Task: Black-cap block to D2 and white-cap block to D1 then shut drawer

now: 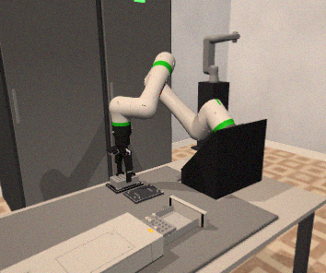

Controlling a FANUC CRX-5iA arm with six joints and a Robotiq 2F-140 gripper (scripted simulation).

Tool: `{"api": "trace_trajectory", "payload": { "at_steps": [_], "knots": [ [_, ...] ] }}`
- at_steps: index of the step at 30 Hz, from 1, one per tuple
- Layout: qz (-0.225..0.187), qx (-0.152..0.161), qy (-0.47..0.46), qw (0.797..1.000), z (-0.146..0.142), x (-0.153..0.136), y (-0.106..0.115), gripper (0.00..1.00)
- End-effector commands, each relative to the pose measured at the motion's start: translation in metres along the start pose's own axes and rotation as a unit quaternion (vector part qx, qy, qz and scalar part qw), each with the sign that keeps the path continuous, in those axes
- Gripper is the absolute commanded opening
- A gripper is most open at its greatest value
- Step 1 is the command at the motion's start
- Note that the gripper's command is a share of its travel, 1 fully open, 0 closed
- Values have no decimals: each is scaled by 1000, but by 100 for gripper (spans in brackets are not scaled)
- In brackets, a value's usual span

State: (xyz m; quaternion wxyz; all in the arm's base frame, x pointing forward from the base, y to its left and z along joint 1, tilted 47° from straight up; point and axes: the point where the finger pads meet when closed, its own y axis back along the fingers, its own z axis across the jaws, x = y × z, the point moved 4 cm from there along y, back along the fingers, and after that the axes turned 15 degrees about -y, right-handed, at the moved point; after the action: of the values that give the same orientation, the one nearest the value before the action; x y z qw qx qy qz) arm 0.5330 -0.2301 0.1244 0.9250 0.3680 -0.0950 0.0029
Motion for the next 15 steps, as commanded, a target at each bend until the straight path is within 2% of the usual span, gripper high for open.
{"api": "trace_trajectory", "payload": {
  "at_steps": [1, 10, 15],
  "knots": [
    [1, 0, 0, 1000, 0, 1, 1, 55],
    [1, 0, 0, 1000, 0, 1, 1, 65],
    [1, 0, 0, 1000, 0, 1, 1, 66]
  ]
}}
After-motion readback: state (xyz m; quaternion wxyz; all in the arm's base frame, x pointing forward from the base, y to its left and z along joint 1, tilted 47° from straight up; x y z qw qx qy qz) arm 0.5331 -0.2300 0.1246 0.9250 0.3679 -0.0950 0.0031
